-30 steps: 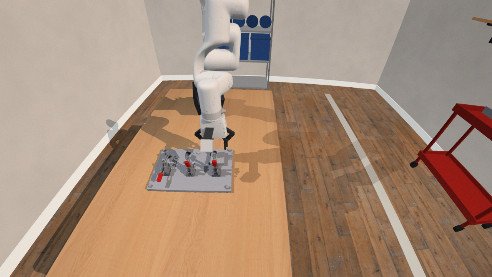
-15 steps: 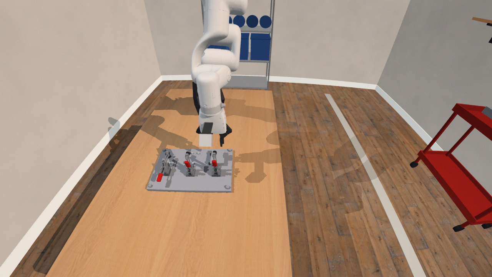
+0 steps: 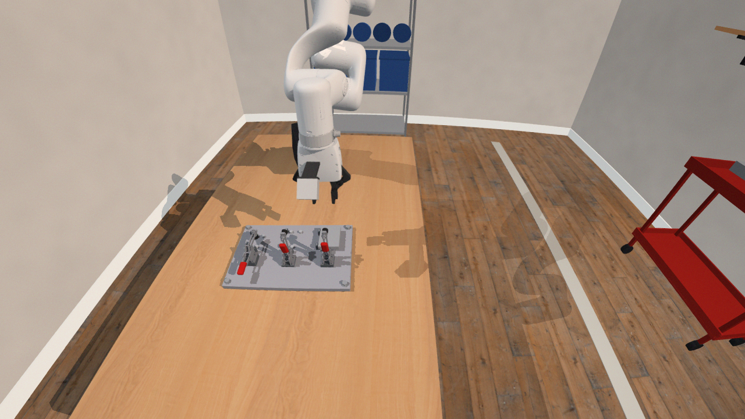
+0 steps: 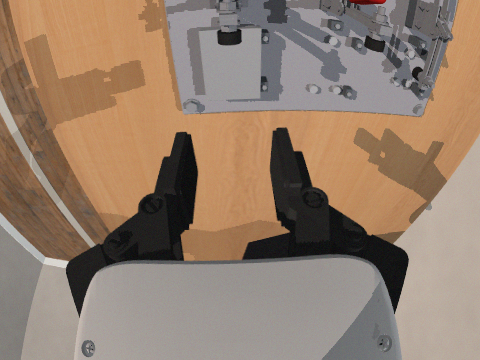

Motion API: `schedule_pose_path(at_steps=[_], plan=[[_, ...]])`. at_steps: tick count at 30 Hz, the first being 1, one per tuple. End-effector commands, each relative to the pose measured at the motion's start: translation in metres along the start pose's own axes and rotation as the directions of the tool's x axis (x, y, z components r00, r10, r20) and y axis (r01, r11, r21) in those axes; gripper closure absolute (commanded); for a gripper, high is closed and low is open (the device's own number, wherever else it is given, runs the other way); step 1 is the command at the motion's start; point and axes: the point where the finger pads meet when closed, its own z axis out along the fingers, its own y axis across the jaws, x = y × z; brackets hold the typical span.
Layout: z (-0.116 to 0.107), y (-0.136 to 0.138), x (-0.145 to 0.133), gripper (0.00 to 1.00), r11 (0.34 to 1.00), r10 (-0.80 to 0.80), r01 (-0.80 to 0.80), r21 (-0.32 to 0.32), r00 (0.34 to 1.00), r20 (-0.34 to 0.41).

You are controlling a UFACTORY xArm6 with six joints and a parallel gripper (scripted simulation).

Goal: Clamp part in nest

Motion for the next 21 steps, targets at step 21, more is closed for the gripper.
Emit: schedule_pose_path(at_steps=[21], plan=[[-0.019, 0.000, 0.037, 0.53, 1.000, 0.000, 0.000, 0.003, 1.000, 0.002]])
